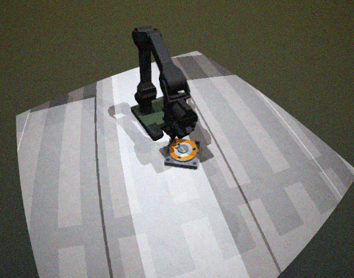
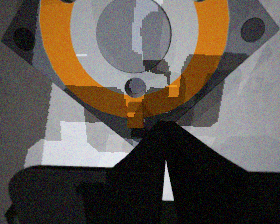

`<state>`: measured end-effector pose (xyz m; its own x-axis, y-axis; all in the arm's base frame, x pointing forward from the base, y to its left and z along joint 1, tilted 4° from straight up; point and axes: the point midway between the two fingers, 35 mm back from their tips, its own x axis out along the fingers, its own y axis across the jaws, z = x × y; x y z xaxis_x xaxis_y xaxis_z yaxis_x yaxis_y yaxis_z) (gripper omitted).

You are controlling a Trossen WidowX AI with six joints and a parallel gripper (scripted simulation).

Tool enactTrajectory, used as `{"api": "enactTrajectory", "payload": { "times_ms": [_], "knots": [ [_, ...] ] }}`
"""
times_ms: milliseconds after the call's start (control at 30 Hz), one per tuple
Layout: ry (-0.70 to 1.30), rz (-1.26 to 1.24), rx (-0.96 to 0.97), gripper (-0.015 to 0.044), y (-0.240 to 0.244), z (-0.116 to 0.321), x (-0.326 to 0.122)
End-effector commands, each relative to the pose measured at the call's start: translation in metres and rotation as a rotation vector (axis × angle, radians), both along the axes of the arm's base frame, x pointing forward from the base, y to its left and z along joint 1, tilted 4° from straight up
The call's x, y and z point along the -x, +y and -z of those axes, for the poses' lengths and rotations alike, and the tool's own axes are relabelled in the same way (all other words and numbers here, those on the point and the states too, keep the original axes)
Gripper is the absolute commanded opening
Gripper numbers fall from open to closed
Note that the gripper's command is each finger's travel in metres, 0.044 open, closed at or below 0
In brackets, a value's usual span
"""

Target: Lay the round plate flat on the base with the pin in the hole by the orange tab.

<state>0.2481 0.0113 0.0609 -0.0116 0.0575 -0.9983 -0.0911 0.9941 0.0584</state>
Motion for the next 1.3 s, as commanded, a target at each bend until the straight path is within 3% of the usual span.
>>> {"api": "enactTrajectory", "payload": {
  "times_ms": [0, 1267],
  "knots": [
    [0.012, -0.004, 0.004, 0.0000, 0.000, 0.017, 0.003],
    [0.012, -0.004, 0.001, 0.0000, 0.035, 0.019, 0.007]
  ]
}}
